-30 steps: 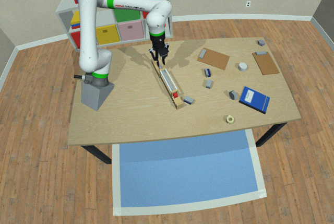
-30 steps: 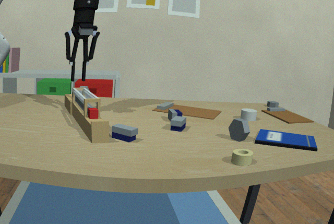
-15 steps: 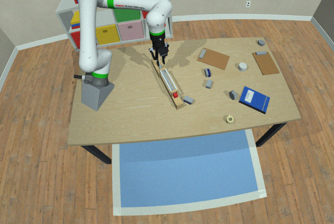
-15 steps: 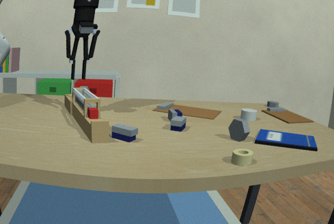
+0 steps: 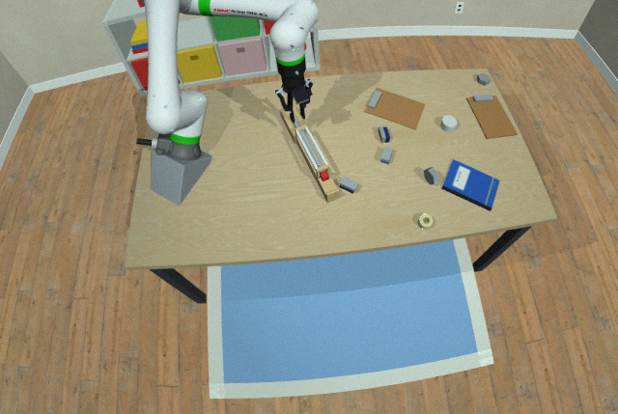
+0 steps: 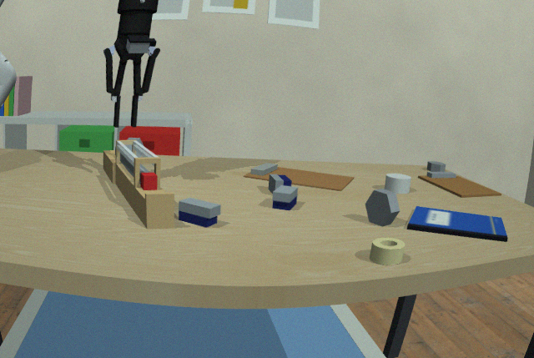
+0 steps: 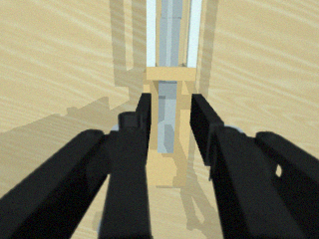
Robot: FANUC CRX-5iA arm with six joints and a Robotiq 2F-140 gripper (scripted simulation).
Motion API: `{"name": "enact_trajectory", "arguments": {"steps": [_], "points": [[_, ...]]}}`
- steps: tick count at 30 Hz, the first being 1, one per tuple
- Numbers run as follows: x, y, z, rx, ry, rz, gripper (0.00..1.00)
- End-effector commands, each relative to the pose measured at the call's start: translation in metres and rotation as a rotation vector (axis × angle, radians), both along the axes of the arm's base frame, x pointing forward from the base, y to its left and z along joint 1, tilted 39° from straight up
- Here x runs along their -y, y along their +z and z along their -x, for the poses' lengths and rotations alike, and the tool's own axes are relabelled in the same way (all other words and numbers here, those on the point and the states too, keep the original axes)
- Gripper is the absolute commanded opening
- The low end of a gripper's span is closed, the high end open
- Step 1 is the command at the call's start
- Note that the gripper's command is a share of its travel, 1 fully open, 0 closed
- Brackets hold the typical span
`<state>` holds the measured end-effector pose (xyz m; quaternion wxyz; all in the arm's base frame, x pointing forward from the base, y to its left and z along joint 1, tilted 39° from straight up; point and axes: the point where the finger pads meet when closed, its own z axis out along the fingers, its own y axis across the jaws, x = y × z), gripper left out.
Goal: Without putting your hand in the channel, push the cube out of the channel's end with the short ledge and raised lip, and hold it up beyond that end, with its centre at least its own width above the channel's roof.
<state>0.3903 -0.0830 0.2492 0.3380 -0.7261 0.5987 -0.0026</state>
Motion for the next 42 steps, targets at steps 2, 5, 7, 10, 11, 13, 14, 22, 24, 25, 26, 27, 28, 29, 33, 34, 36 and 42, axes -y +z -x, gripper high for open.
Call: {"name": "enact_trajectory", "arguments": {"steps": [2, 5, 7, 10, 11, 13, 14, 22, 24, 25, 26, 27, 28, 29, 33, 34, 36, 42], "points": [[0.000, 0.001, 0.000, 0.001, -0.001, 0.001, 0.10], [-0.006, 0.004, 0.001, 0.000, 0.000, 0.002, 0.10], [-0.034, 0.017, 0.009, -0.002, 0.000, 0.004, 0.10], [-0.076, 0.037, 0.025, 0.002, -0.001, 0.001, 0.10], [-0.081, 0.039, 0.027, 0.003, -0.001, 0.000, 0.10], [-0.082, 0.039, 0.028, 0.003, -0.001, 0.000, 0.10], [-0.083, 0.038, 0.027, 0.002, -0.001, 0.000, 0.10], [-0.100, 0.012, 0.013, 0.001, -0.001, 0.001, 0.10], [-0.105, 0.006, 0.010, 0.001, -0.001, 0.001, 0.10], [-0.105, 0.005, 0.009, 0.001, -0.001, 0.001, 0.10], [-0.105, 0.004, 0.009, 0.001, -0.001, 0.001, 0.10], [-0.105, 0.004, 0.009, 0.001, -0.001, 0.001, 0.10], [-0.106, 0.004, 0.009, 0.001, -0.001, 0.001, 0.10], [-0.106, 0.004, 0.009, 0.001, -0.001, 0.001, 0.10], [-0.109, -0.001, 0.006, 0.001, -0.001, 0.001, 0.10], [-0.110, -0.002, 0.005, 0.001, -0.001, 0.001, 0.10], [-0.112, -0.006, 0.003, 0.001, -0.001, 0.001, 0.10], [-0.116, -0.013, 0.000, 0.001, -0.001, 0.001, 0.10]]}}
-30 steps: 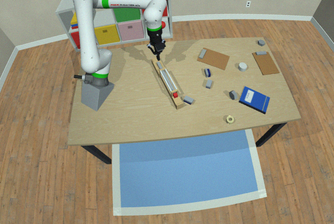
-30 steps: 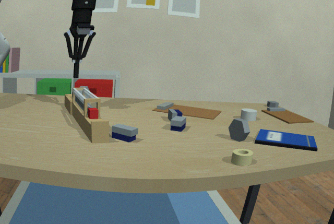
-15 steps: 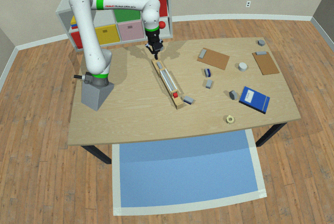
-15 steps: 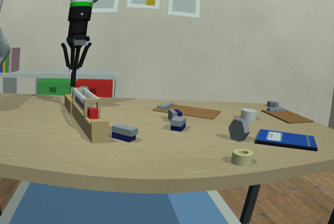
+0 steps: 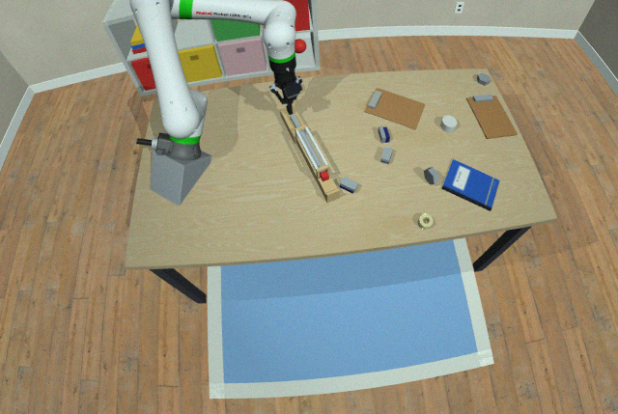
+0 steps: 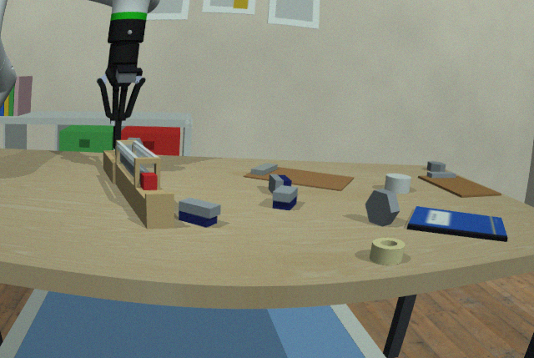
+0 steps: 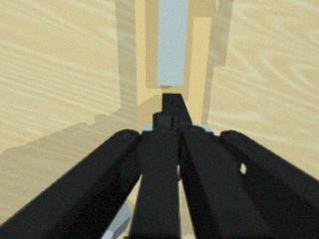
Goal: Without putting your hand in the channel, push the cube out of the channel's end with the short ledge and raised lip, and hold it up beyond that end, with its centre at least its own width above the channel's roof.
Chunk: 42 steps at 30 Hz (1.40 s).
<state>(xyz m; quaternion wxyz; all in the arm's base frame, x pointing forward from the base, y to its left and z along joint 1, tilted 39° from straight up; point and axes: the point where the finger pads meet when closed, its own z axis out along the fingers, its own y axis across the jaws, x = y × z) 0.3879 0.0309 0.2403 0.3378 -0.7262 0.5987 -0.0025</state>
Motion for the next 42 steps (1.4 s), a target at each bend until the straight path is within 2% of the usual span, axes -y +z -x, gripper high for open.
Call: {"name": "enact_trajectory", "arguments": {"steps": [1, 42], "points": [[-0.003, -0.005, -0.003, 0.001, -0.001, 0.001, 0.10], [0.025, -0.019, -0.013, 0.001, -0.001, 0.001, 0.10]]}}
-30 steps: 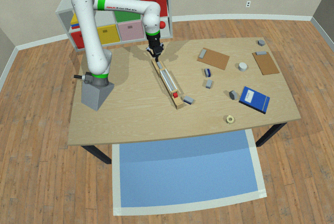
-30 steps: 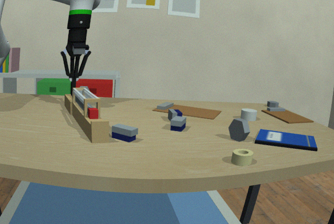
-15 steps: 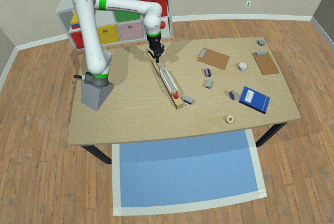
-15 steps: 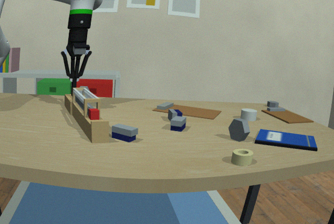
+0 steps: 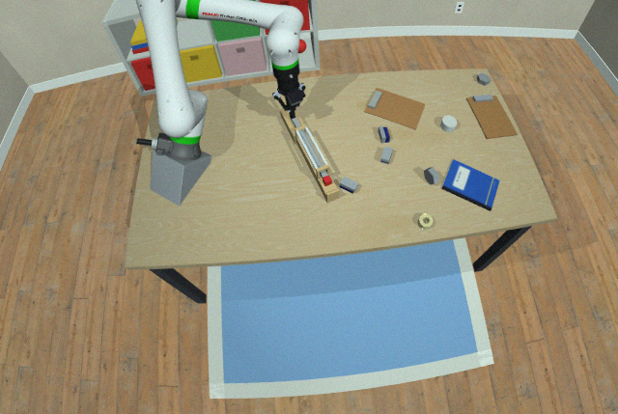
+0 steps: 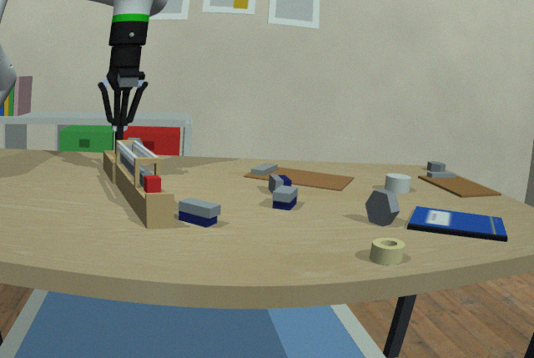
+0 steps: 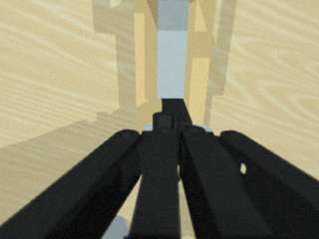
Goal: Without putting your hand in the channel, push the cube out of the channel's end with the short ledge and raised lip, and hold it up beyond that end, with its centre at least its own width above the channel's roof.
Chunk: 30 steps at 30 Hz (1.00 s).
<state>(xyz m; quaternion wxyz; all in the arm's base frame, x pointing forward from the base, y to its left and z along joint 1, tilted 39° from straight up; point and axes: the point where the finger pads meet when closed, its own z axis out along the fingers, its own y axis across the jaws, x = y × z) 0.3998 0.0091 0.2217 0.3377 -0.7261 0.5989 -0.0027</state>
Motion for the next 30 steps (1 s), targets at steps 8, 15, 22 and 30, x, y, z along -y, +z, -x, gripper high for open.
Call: {"name": "enact_trajectory", "arguments": {"steps": [8, 15, 22, 30], "points": [[0.008, -0.003, -0.003, 0.001, 0.000, 0.001, 0.10], [0.025, 0.019, 0.009, 0.001, 0.000, 0.001, 0.10], [0.044, 0.050, 0.025, 0.001, 0.000, 0.001, 0.10], [0.044, 0.050, 0.025, 0.001, 0.000, 0.001, 0.10]]}}
